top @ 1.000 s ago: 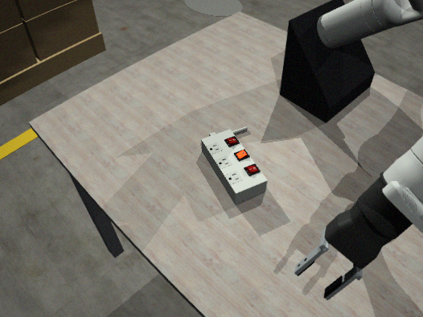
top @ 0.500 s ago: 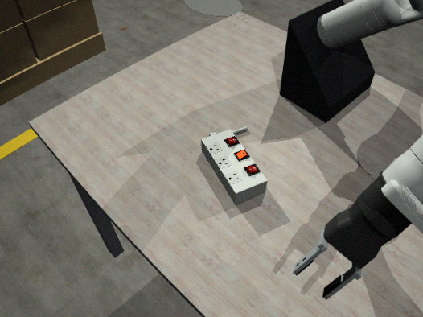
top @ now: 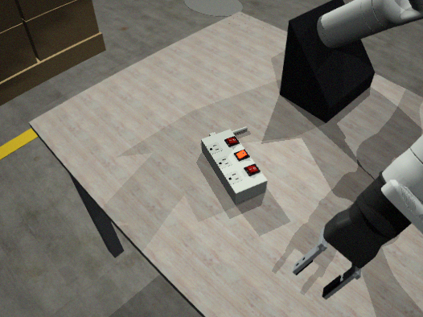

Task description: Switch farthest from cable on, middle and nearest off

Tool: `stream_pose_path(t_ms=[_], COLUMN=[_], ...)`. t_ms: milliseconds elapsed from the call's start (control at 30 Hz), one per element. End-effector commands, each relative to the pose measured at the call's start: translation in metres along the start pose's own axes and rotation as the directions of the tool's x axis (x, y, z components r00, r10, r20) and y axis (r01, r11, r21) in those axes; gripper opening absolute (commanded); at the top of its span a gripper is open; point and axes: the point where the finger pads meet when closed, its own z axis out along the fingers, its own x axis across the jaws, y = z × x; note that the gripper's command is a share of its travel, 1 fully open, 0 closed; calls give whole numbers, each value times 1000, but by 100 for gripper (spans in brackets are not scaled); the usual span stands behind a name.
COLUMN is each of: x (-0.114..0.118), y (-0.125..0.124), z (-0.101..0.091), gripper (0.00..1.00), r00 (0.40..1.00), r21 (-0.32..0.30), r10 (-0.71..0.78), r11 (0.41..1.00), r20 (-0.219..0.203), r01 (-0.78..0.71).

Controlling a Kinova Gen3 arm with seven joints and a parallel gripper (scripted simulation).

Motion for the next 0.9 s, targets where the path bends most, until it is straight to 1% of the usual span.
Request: stream_pose_path(t_ms=[0,33,200,233,433,467,667,700,867], x=[1,5,5,9,9,13,13,20,20], y=[-1,4,4,9,9,14,14,21,21], z=[-1,-1,-1,-1,-1,-2,-2,-1,-1], gripper=[100,100,100,100,100,100,100,100,100], r00=[1000,1000,1000,1000,1000,1000,1000,999,999], r21=[2,-9,-9,-20,-20,-31,-31,-46,-46], r10=[1,7,7,13,13,19,19,26,26], r11=[1000,1000,1000,1000,1000,999,999,999,999], r20=[-1,7,7,15,15,24,24,32,32], r01=[-1,-7,-7,-12,-12,-18,-18,-24,-24])
